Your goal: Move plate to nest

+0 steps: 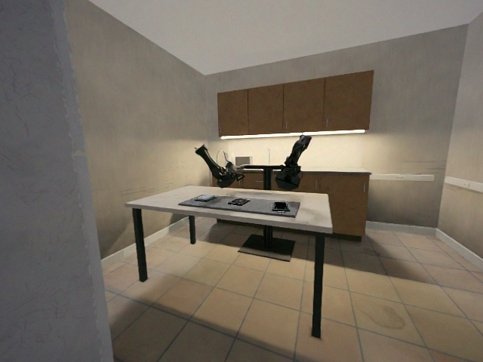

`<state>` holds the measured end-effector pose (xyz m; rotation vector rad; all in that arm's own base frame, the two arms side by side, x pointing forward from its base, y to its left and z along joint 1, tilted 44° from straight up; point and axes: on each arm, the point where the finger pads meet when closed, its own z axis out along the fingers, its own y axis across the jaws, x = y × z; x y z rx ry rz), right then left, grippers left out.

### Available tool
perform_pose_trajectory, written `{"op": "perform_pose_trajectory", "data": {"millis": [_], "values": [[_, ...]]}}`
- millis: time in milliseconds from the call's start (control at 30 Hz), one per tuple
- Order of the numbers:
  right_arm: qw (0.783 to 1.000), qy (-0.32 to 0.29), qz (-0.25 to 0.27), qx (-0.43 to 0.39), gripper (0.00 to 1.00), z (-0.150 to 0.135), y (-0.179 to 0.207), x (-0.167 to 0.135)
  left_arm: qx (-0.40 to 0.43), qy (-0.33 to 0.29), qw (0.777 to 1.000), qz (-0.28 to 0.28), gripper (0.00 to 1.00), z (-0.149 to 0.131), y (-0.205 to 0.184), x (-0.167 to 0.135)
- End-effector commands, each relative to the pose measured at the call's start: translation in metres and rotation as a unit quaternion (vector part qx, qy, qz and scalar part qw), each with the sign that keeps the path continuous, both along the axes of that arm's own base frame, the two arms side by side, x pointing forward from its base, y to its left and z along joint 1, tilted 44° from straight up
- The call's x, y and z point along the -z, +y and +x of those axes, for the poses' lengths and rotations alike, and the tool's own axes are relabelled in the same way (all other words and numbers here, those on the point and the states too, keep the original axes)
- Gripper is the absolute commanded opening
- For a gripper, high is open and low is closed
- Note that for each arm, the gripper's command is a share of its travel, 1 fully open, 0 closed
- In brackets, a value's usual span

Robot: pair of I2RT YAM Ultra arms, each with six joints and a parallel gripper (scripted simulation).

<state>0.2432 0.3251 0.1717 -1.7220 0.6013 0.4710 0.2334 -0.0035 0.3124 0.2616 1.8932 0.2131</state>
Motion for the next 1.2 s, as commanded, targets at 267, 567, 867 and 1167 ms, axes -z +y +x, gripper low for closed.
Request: {"op": "perform_pose_trajectory", "data": {"millis": [267,567,867,1167], "values": [[1.0,-0.003,0.002,-0.002,1.0,-0.001,0.001,-0.002,0.0,-0.005,1.0,0.0,1.0,-0.001,0.0,-0.003],[1.0,-0.003,0.002,-0.002,1.0,-0.001,0.001,-0.002,0.0,-0.005,1.0,0.0,1.0,-0.001,0.0,-0.003],[0.977,0.162,-0.013,0.136,1.0,0.053,-0.037,-0.008,0.078,-0.05,0.992,0.085,1.0,0.008,-0.011,0.001],[0.922,0.287,0.005,0.261,1.0,0.099,-0.085,-0.018,0.126,-0.077,0.977,0.156,1.0,0.014,-0.014,0.013]]}}
